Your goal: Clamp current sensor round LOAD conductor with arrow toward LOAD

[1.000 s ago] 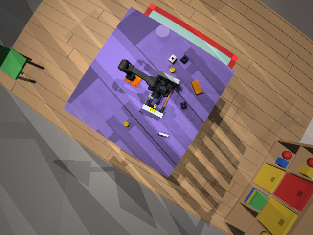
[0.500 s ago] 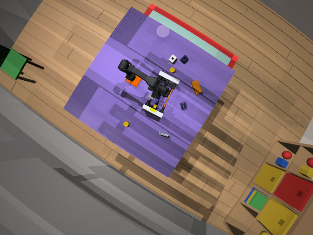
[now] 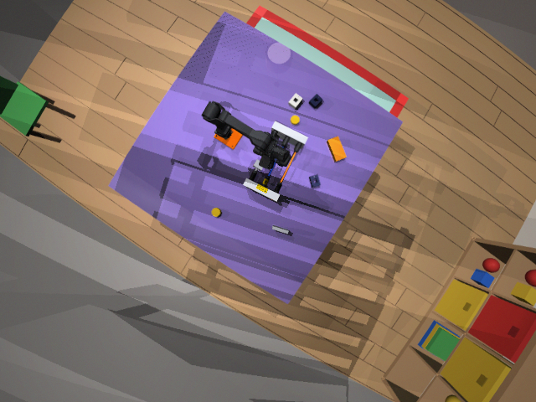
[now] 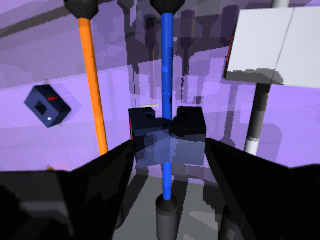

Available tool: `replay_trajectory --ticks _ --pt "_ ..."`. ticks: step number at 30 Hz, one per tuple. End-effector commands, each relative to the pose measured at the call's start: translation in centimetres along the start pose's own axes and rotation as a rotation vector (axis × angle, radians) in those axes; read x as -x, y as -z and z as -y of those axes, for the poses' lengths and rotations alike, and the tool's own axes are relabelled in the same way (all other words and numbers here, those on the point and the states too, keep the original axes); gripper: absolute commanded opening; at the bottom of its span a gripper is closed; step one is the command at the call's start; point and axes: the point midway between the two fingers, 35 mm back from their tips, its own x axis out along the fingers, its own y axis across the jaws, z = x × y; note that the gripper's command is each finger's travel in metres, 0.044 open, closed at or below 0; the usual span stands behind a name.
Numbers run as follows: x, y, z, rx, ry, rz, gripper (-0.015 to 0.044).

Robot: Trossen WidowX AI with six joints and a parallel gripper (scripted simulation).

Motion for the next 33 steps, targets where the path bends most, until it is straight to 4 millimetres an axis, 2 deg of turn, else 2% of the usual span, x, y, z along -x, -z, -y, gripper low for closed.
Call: replay_trajectory --ticks 1,11,28,33 --pt "0.1 0.0 -0.1 0.000 -0.003 0.000 0.0000" --pt "0.1 0.0 -0.2 -0.001 0.018 0.000 0.0000" --pt "-0.5 0.0 -1.4 -0.003 0.239 -0.004 0.0000" --pt "-0.5 0.1 -1.1 0.001 0.208 -0.009 0.0131"
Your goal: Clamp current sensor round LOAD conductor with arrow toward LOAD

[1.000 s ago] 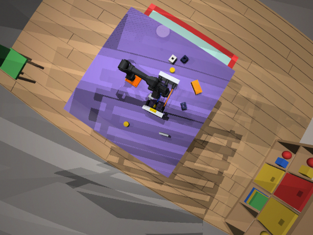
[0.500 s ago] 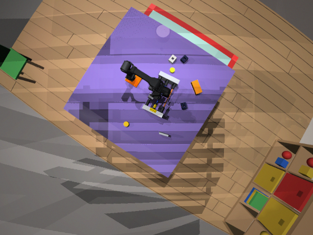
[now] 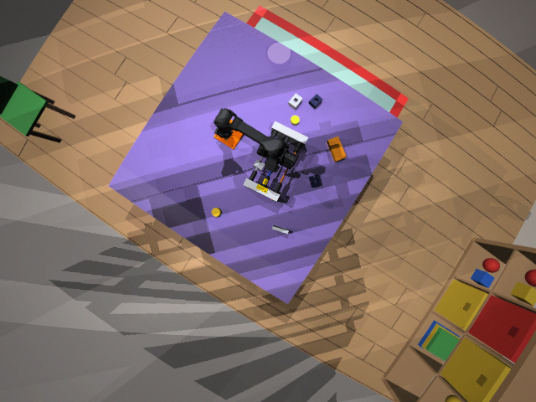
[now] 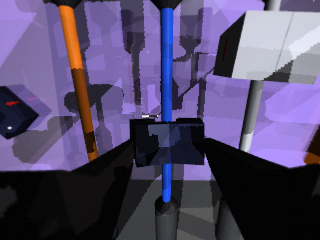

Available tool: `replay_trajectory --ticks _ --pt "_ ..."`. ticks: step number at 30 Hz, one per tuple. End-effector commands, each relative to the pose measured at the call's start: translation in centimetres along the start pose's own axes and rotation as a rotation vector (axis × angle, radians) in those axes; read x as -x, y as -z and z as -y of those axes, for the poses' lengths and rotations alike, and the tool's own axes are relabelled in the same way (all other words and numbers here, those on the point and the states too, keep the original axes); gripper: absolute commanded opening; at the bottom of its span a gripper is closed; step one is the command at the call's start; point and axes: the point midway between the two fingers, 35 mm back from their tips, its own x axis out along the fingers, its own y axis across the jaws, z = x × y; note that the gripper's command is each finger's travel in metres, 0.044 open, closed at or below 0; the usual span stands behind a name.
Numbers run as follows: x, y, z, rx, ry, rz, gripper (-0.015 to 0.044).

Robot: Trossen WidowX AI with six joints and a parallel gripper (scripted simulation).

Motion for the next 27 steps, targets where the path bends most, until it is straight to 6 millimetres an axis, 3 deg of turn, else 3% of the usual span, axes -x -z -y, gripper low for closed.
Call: replay_trajectory --ticks 1,12,20,24,27 --pt "0.1 0.0 0.1 0.000 -0.001 0.000 0.0157" --pt "0.1 0.0 0.1 0.000 -0.001 0.000 0.0440" --pt "-0.1 0.0 0.1 0.000 -0.001 0.000 0.0440" --pt "-3.3 0.0 -0.1 -0.004 0.003 0.003 0.0440" --pt "-3.5 0.0 -0.1 -0.004 0.003 0.004 0.0440"
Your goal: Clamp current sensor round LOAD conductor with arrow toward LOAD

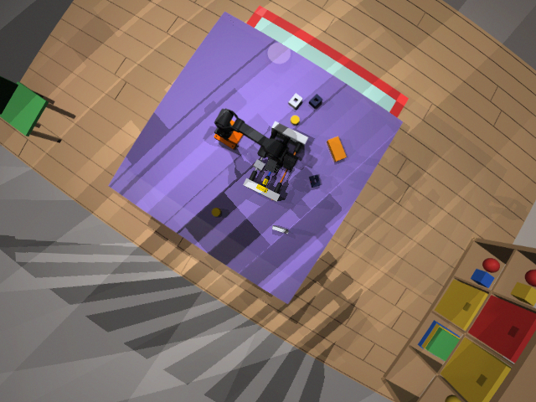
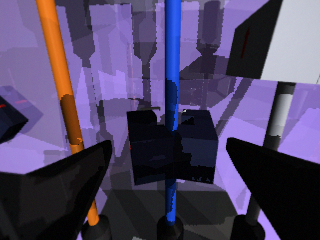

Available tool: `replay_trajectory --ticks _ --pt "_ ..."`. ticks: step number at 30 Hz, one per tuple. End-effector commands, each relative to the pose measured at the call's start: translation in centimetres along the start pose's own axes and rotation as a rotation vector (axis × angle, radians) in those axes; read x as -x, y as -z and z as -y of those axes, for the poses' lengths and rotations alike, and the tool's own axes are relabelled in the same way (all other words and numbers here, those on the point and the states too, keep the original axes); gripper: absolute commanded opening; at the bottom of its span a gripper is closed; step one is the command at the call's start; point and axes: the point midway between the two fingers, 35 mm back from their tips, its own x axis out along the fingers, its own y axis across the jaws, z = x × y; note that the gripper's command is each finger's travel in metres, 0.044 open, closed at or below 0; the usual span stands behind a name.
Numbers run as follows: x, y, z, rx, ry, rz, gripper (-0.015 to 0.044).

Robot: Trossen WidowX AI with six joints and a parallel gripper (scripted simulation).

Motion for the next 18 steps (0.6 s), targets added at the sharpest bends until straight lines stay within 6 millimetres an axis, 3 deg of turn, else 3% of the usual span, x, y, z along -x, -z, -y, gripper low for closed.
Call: replay_trajectory --ticks 1,18 --pt "-1.0 0.0 0.1 -0.002 0.010 0.003 0.0440" --pt "-3.4 -0.1 0.1 -0.002 0.010 0.003 0.0440"
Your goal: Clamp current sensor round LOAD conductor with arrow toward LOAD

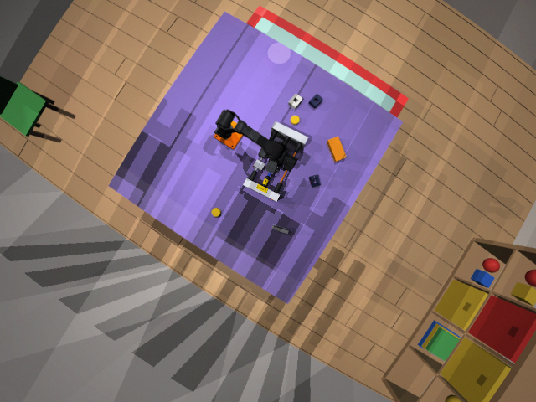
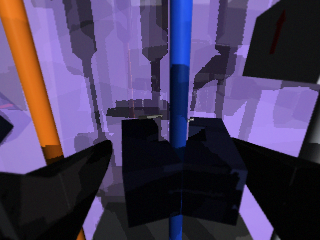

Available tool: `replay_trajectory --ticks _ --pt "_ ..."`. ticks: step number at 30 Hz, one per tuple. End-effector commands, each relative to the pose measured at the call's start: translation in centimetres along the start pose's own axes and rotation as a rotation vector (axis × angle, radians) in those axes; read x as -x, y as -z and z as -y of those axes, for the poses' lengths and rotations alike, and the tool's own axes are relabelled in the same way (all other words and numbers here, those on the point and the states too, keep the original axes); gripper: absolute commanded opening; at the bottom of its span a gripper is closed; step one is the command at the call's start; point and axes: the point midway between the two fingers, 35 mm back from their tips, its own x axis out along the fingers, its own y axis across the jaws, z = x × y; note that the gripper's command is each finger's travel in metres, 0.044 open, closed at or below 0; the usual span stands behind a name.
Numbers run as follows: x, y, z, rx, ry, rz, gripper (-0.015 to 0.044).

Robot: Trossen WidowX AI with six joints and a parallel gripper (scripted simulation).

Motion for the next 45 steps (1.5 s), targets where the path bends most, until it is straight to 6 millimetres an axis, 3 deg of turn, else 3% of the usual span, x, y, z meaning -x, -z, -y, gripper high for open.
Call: replay_trajectory --ticks 1,7,30,41,45 --pt "-0.91 -0.06 0.21 0.000 0.011 0.003 0.0440" --pt "-1.30 -0.06 0.24 0.000 0.011 0.003 0.0440" --pt "-0.92 0.00 0.08 -0.001 0.003 0.000 0.0287" --pt "-0.92 0.00 0.08 -0.001 0.003 0.000 0.0000" --pt "-0.92 0.00 0.08 -0.001 0.003 0.000 0.0000"
